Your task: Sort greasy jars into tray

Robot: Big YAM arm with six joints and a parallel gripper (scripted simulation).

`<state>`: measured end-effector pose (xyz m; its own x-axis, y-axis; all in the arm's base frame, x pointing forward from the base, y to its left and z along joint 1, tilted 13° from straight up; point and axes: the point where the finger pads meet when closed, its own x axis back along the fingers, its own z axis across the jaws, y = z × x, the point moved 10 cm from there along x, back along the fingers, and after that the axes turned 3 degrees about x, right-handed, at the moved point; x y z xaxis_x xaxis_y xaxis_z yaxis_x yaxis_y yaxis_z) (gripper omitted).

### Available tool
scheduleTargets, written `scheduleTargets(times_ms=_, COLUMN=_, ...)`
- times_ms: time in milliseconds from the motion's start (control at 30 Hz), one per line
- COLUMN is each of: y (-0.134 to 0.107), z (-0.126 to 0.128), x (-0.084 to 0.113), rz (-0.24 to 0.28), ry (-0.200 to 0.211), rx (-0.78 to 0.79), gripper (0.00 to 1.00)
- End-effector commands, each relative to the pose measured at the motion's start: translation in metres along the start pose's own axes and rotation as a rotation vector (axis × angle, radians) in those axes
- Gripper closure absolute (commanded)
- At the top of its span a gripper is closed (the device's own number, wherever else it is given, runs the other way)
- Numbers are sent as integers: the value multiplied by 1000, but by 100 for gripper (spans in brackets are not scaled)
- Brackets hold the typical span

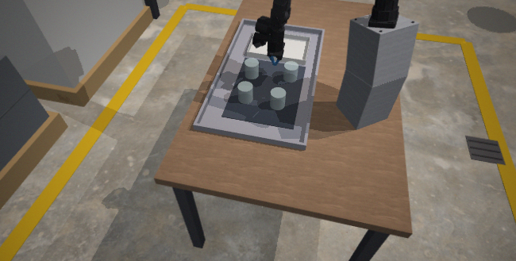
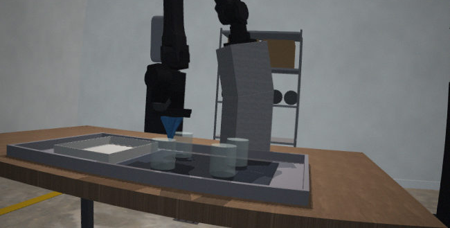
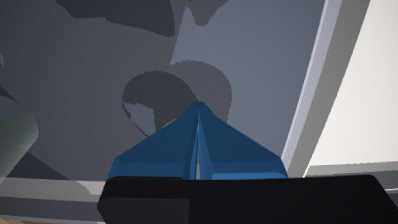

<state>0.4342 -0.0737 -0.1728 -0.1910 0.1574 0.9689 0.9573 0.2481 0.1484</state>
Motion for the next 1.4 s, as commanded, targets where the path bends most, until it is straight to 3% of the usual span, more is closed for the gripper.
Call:
scheduleTargets(times_ms=0, y=-5, z=7, x=-6, rz=24, ry=10, rx=-3, gripper=100)
scheduleTargets(times_ms=67, y=-5, z=7, x=-6, rz=24, ry=10, rx=-3, gripper=100)
scheduleTargets(times_ms=400, y=-3, z=6, x=70, rz=24, ry=10, rx=-3, gripper=100)
scheduleTargets(times_ms=633, y=-3, z=6, x=70, rz=24, ry=10, rx=-3, gripper=100)
scheduleTargets(times_ms=1133, y=14, z=128, x=71, rz=24, ry=10, rx=-3, gripper=100)
scheduleTargets(times_ms=1200, y=14, z=128, x=71, rz=24, ry=10, rx=-3, gripper=100)
scheduleTargets(times_ms=1367, y=20, z=168, x=71, rz=24, ry=10, rx=-3, gripper=100)
